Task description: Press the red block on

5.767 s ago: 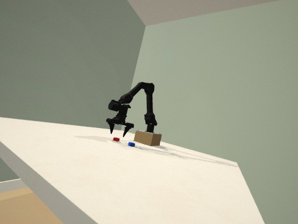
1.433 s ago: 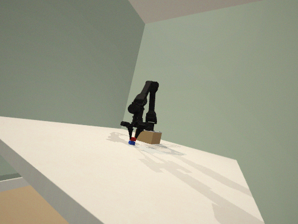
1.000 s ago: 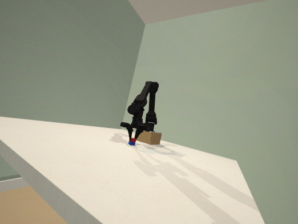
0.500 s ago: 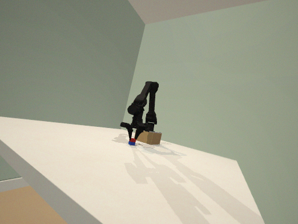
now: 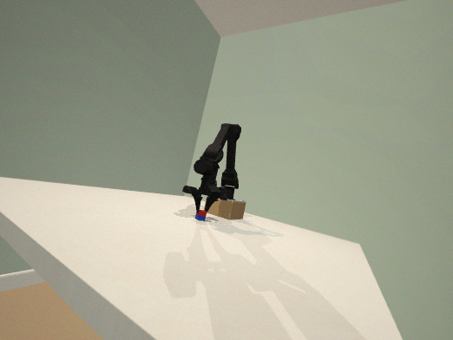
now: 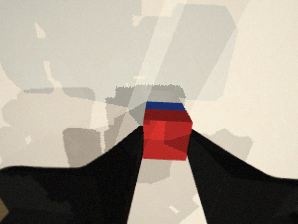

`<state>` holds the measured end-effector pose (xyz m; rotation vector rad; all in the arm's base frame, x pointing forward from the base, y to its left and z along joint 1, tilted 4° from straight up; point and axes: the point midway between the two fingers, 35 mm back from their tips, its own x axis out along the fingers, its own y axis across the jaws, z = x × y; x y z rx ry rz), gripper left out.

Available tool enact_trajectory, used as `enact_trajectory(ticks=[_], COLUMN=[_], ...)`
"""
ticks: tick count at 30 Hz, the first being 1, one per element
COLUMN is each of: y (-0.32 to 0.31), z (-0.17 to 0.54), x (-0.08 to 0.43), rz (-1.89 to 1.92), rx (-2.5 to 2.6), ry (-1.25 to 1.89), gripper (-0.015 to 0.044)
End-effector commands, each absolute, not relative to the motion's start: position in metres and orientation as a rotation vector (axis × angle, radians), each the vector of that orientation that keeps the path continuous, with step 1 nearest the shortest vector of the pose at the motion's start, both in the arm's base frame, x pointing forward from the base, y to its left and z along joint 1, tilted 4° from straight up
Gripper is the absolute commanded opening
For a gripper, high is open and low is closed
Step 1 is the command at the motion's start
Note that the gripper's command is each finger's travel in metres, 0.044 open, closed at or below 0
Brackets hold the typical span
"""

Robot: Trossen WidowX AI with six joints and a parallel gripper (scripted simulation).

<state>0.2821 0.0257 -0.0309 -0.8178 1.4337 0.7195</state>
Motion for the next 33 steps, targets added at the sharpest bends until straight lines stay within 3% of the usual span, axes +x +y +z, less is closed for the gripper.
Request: enact_trajectory(ticks=[1, 5, 12, 19, 33], y=[0.026, 0.026, 0.026, 0.032, 0.033], z=[-0.031, -0.031, -0.028, 0.066, 0.069], x=[0.282, 0.282, 0.282, 0.281, 0.286], rz=[0.720, 0.720, 0.720, 0.721, 0.720], rx=[-0.818, -0.818, -0.818, -0.822, -0.822], ry=[1.434, 1.434, 1.434, 1.438, 1.438], gripper=[0.0131, 0.0220, 0.0220, 0.0220, 0.0220])
